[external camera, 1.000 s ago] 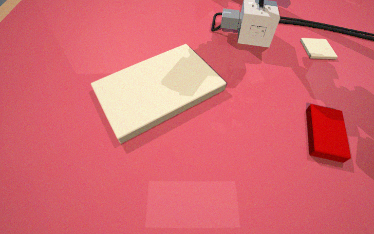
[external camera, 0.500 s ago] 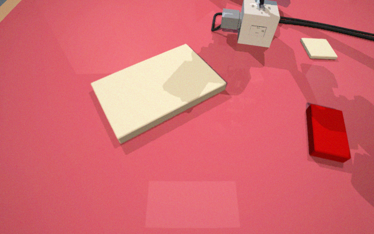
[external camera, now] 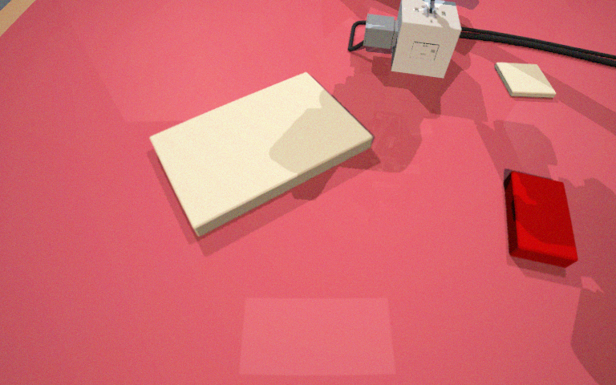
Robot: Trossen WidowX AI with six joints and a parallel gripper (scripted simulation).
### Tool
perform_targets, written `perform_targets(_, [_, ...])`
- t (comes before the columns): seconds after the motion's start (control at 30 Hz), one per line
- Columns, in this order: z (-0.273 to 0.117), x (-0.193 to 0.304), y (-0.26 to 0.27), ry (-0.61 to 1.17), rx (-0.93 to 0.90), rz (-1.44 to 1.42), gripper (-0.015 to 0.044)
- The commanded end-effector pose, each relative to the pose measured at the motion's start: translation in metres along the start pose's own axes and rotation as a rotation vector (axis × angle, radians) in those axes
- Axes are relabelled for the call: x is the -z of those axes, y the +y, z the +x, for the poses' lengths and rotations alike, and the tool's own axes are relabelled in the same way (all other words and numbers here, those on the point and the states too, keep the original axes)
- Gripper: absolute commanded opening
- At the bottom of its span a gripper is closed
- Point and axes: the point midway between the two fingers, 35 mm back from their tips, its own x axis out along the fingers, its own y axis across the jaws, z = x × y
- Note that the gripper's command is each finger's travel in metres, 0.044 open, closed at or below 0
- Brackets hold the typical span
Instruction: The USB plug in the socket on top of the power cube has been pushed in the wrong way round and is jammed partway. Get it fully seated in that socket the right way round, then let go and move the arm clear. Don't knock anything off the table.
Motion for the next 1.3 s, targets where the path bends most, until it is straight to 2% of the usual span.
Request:
perform_targets(0.0, [-0.005,0.0,-0.001,0.005,0.005,-0.007,0.0])
perform_targets(0.73, [-0.015,0.0,-0.001,0.004,0.004,0.0,0.0])
perform_targets(1.27, [-0.014,0.0,0.0,0.0,0.001,0.38,0.0])
